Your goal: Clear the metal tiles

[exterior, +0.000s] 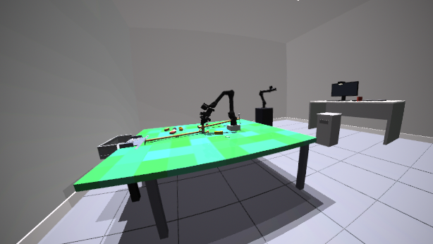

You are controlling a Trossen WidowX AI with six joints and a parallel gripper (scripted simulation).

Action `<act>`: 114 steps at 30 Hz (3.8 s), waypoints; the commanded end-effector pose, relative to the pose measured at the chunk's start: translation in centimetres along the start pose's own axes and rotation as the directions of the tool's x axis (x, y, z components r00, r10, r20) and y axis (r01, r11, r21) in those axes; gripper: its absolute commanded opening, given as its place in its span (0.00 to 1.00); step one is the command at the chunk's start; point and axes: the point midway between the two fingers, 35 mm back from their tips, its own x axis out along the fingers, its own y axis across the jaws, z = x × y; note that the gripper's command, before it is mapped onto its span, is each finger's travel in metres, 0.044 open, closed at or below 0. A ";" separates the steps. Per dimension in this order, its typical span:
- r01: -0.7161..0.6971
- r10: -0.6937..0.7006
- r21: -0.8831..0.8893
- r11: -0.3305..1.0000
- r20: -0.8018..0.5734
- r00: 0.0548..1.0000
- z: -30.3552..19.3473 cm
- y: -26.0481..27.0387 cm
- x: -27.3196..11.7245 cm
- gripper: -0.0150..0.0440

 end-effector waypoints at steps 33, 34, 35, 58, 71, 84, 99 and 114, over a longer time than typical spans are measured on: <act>0.030 -0.030 0.035 0.999 -0.001 1.000 0.2 -2.6 -0.2 0.25; 0.031 -0.031 0.037 0.999 -0.001 1.000 0.2 -2.7 -0.2 0.25; 0.032 -0.032 0.038 0.999 -0.001 0.999 0.2 -2.9 -0.2 0.25; 0.070 -0.070 0.083 0.994 -0.003 0.998 0.0 -5.7 -0.4 0.25; 0.100 -0.100 0.122 0.987 -0.006 0.995 -0.3 -5.5 -0.7 0.25; 0.103 -0.103 0.128 0.986 -0.007 0.995 -0.2 -3.8 -0.6 0.25; 0.104 -0.104 0.129 0.986 -0.009 0.995 -1.8 -3.6 -2.1 0.25; 0.106 -0.105 0.130 0.986 -0.010 0.994 -3.9 -3.2 -3.7 0.25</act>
